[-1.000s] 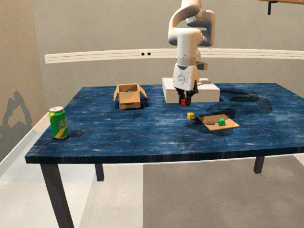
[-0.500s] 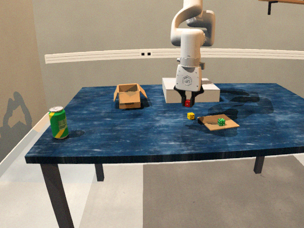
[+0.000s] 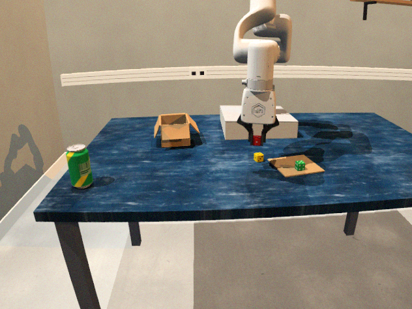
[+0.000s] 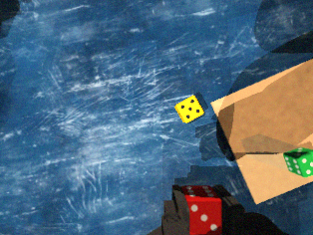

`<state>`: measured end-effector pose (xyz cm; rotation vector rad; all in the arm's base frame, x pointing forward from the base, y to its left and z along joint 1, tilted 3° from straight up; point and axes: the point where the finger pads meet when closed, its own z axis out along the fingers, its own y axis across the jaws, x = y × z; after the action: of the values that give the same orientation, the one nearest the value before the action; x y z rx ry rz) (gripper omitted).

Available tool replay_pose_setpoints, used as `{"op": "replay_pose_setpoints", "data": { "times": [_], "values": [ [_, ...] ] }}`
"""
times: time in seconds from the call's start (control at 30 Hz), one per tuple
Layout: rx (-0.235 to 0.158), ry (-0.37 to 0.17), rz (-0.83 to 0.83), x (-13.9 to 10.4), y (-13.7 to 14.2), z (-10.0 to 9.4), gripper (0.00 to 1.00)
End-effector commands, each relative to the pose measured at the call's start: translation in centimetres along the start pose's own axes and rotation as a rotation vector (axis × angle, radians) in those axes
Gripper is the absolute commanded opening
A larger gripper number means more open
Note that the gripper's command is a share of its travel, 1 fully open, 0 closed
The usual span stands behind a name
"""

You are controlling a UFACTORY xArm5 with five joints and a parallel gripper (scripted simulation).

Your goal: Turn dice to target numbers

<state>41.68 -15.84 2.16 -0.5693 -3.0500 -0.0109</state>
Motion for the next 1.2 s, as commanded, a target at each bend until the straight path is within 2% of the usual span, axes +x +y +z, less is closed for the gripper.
{"op": "replay_pose_setpoints", "data": {
  "times": [0.0,0.13,0.33,0.37,0.43,0.5,0.53,0.63,0.7,0.73,0.77,0.83,0.87,0.9,1.0,1.1,1.17],
  "values": [
    [0.000,-0.019,-0.003,-0.14,0.01,-0.10,0.21],
    [0.000,-0.091,-0.002,-0.10,0.00,-0.05,0.21],
    [-0.002,-0.296,0.000,0.08,-0.01,0.01,0.21],
    [-0.002,-0.304,0.001,0.09,-0.01,0.01,0.21],
    [-0.002,-0.373,0.002,0.14,-0.02,0.04,0.21],
    [-0.002,-0.373,0.002,0.14,-0.02,0.04,0.21],
    [-0.002,-0.392,0.002,0.18,-0.02,0.01,0.21],
    [-0.004,-0.508,0.004,0.26,-0.03,0.07,0.21],
    [-0.004,-0.558,0.005,0.32,-0.03,0.04,0.21],
    [-0.004,-0.566,0.005,0.34,-0.04,0.03,0.21],
    [-0.005,-0.607,0.005,0.33,-0.04,0.09,0.21],
    [-0.005,-0.648,0.006,0.38,-0.04,0.08,0.21],
    [-0.006,-0.685,0.007,0.49,-0.04,0.01,0.21],
    [-0.006,-0.686,0.007,0.49,-0.05,0.00,0.21],
    [-0.007,-0.782,0.008,0.49,-0.05,0.09,0.21],
    [-0.007,-0.789,0.009,0.51,-0.05,0.08,0.21],
    [-0.008,-0.845,0.010,0.57,-0.06,0.07,0.21]
  ]
}}
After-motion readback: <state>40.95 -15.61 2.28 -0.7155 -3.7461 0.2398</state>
